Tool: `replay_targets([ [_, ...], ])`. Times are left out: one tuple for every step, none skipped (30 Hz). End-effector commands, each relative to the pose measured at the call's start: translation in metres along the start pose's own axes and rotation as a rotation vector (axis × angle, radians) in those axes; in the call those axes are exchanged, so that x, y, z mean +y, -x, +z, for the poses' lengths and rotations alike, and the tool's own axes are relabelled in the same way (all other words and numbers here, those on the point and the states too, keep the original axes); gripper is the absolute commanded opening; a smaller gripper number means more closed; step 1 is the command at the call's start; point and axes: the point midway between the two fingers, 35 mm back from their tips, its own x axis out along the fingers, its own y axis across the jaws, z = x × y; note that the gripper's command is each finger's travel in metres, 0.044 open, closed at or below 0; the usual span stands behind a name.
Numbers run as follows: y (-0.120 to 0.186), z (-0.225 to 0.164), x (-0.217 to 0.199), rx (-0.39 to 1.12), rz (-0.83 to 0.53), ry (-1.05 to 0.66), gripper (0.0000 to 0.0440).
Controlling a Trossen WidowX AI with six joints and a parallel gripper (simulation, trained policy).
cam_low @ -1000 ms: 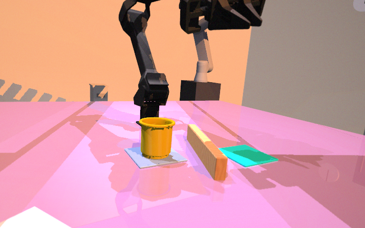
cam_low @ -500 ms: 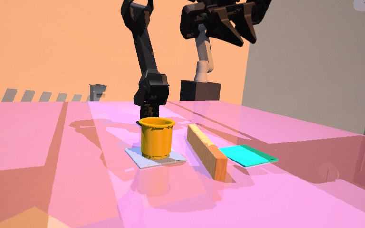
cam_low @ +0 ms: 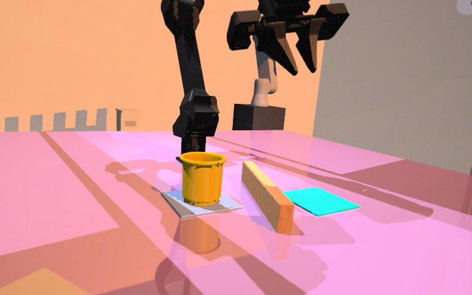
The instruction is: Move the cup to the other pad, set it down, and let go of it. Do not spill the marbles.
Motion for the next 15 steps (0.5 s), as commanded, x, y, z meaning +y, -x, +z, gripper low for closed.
replay_targets([
  [0.0, -0.004, -0.003, 0.042, -0.026, -0.001, 0.0136],
  [0.0, -0.005, -0.004, 0.056, -0.034, 0.0, 0.0136],
  [0.0, -0.007, -0.005, 0.071, -0.042, 0.002, 0.0135],
  [0.0, -0.008, -0.006, 0.086, -0.05, 0.003, 0.0134],
  [0.0, -0.009, -0.007, 0.101, -0.059, 0.005, 0.0133],
  [0.0, -0.011, -0.008, 0.115, -0.067, 0.007, 0.0132],
  [0.0, -0.012, -0.009, 0.13, -0.075, 0.01, 0.0131],
  [-0.001, -0.013, -0.01, 0.144, -0.083, 0.012, 0.013],
  [-0.001, -0.014, -0.012, 0.159, -0.092, 0.015, 0.0129],
  [-0.001, -0.015, -0.013, 0.173, -0.1, 0.018, 0.0128],
  [-0.002, -0.016, -0.014, 0.187, -0.108, 0.021, 0.0128],
  [-0.002, -0.018, -0.016, 0.201, -0.116, 0.024, 0.0128],
  [-0.003, -0.019, -0.017, 0.215, -0.124, 0.027, 0.0129],
  [-0.003, -0.02, -0.019, 0.228, -0.132, 0.03, 0.013],
  [-0.004, -0.021, -0.02, 0.242, -0.139, 0.033, 0.0132],
])
